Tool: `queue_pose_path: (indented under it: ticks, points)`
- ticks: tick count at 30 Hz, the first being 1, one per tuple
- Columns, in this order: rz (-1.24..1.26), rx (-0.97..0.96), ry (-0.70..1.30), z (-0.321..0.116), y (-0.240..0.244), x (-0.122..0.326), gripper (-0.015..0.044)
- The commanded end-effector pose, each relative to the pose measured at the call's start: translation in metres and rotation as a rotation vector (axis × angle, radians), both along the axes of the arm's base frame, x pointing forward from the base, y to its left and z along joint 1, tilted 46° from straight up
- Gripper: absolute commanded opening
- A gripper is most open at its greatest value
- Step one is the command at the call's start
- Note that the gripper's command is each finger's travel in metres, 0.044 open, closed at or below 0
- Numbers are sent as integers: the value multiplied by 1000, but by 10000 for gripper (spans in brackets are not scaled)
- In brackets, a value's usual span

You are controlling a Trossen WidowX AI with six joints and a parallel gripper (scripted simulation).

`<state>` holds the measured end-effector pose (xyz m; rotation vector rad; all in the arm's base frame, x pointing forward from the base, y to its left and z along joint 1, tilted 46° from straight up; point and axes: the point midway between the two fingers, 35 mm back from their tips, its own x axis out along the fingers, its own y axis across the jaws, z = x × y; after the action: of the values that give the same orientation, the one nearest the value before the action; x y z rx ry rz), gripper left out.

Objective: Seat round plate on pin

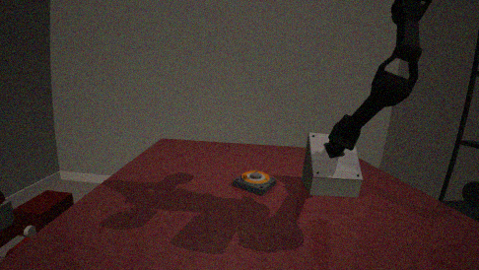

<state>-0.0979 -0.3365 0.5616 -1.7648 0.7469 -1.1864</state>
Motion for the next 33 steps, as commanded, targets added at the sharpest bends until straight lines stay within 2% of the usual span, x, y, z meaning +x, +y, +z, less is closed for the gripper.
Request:
queue_pose_path:
  ticks: [1, 8, 10, 12, 17, 24, 26, 28, 33]
  points:
    - [155, 175, -159, -38, -39, 29, 0]
    - [431, 478, -345, -99, -82, 118, 0]
    - [457, 525, -371, -108, -85, 130, 0]
    - [522, 658, -436, -136, -93, 163, 0]
    - [606, 867, -508, -178, -96, 215, 0]
    - [721, 1225, -540, -248, -69, 309, 0]
    - [734, 1270, -535, -257, -63, 322, 0]
    - [760, 1400, -522, -282, -44, 354, 0]
    - [764, 1635, -506, -324, -9, 395, 0]
